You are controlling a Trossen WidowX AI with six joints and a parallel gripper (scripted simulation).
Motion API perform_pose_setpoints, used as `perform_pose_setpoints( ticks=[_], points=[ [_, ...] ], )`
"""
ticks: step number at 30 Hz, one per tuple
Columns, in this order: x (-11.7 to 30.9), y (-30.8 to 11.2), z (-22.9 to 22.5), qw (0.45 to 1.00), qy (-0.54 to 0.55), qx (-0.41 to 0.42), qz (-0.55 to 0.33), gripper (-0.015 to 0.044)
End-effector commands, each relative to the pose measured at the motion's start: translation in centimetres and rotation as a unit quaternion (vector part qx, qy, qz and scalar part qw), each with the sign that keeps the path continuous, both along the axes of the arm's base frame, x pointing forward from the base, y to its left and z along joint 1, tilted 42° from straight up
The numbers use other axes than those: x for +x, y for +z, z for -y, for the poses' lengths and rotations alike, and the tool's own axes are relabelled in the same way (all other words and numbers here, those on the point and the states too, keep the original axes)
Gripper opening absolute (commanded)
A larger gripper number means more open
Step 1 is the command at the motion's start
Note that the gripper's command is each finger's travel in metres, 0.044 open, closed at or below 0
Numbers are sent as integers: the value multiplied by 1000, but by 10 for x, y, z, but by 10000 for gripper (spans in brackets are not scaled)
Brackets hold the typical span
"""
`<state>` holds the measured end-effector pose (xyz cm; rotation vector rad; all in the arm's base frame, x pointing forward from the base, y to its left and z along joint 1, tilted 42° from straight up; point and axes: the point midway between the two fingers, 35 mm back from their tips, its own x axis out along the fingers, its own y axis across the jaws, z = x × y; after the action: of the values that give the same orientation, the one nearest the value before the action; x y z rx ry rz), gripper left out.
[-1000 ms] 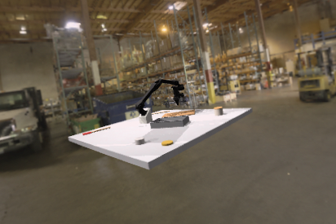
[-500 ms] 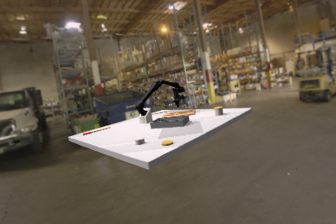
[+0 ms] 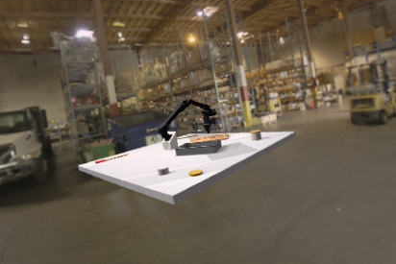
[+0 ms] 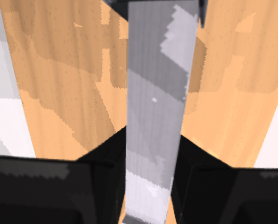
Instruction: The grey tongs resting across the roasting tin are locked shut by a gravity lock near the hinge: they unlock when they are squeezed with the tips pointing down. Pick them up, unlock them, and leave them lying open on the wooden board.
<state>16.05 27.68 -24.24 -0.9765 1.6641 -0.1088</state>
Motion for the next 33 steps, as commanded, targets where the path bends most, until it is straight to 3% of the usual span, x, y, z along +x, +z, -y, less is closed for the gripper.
perform_pose_setpoints(
  ticks=[1, 11, 33],
  points=[
    [0, -5, 6, 1000, 2, -1, 0, -150],
    [-1, -10, 11, 1000, 2, -1, 0, -150],
    [-1, -9, 10, 1000, 0, -1, 0, 427]
  ],
)
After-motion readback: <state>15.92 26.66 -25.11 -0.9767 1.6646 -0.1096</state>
